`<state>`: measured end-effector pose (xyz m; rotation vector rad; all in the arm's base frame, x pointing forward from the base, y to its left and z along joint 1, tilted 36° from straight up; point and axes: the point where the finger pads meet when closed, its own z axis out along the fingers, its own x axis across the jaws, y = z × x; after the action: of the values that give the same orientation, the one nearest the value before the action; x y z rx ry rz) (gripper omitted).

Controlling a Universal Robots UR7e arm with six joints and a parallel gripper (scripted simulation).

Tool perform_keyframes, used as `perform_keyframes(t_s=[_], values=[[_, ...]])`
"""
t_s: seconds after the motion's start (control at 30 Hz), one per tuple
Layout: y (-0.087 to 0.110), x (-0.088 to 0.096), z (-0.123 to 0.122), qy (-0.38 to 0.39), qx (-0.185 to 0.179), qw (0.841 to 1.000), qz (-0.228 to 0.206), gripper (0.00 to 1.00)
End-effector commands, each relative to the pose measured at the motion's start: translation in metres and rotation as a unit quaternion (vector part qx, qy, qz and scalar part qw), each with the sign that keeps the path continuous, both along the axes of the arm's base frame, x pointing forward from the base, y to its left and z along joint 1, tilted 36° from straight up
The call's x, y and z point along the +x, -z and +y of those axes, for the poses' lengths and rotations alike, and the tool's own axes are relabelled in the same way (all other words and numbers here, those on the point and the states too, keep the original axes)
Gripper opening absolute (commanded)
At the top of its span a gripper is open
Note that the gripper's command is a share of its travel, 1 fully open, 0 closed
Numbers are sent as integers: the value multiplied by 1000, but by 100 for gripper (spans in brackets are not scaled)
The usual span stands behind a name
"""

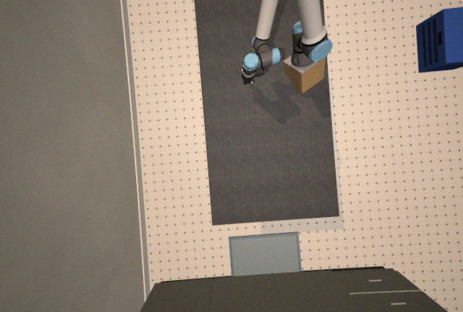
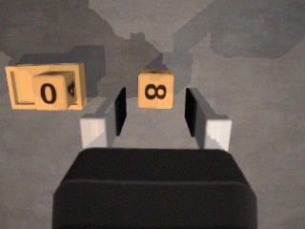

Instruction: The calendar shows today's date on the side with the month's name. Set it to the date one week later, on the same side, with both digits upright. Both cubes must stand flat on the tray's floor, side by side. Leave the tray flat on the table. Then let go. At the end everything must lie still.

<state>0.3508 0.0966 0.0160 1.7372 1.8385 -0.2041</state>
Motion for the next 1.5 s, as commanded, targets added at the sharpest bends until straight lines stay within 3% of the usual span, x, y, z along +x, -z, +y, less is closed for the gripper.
perform_keyframes(t_s=[0.0, 0.23, 0.53, 0.57, 1.47], values=[[-11, -4, 7, 0, 0, 1000, 0, 87], [-26, -10, 16, 0, 0, 1000, 0, 87], [-30, -12, 18, 0, 0, 1000, 0, 87], [-30, -12, 18, 0, 0, 1000, 0, 100], [-29, -12, 18, 11, 4, 1000, -7, 100]])
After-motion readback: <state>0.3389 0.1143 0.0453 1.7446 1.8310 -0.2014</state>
